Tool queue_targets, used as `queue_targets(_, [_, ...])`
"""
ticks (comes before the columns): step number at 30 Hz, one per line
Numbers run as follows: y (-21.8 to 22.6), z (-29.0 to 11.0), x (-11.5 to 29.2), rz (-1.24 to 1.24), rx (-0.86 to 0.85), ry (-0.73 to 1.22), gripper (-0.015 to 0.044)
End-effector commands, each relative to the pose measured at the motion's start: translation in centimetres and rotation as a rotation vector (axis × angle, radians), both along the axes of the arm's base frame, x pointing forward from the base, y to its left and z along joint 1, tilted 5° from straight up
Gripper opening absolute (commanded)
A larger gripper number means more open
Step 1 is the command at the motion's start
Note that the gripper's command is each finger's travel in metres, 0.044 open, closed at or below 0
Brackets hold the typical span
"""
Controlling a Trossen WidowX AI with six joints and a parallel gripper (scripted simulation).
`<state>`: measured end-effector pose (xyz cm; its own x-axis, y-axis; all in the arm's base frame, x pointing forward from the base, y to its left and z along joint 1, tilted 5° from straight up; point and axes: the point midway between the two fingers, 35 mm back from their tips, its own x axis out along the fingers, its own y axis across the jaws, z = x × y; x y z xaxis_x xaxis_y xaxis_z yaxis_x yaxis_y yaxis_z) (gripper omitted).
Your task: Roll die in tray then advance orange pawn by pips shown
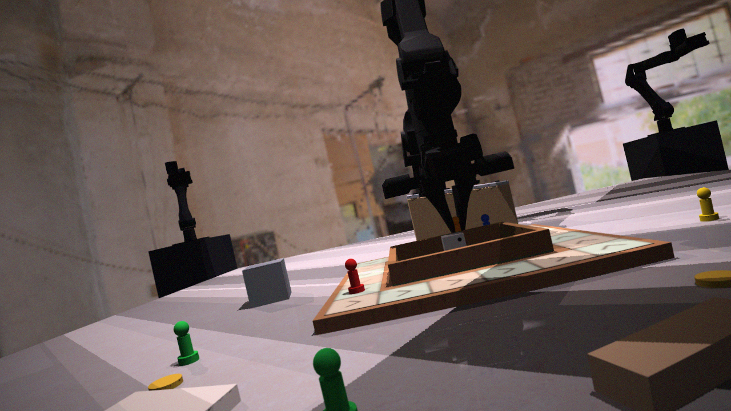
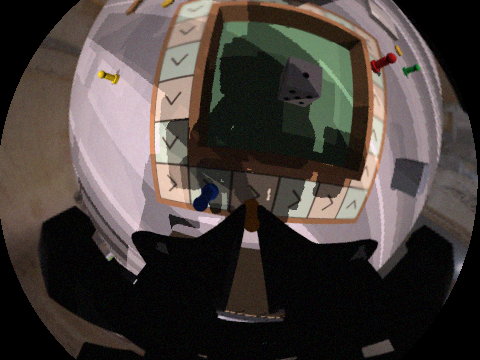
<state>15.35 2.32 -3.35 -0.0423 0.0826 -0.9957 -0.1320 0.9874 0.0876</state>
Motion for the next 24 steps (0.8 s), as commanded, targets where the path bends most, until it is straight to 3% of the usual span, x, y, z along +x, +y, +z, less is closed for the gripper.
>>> queue_targets(1, [-0.2,2.1,1.3,0.001,-0.004,-0.024,0.0])
queue_targets(17, [-1.0,11.6,0.9,0.001,-0.004,-0.024,0.0])
queue_targets(24, [-1.1,12.0,0.8,0.001,-0.005,-0.024,0.0])
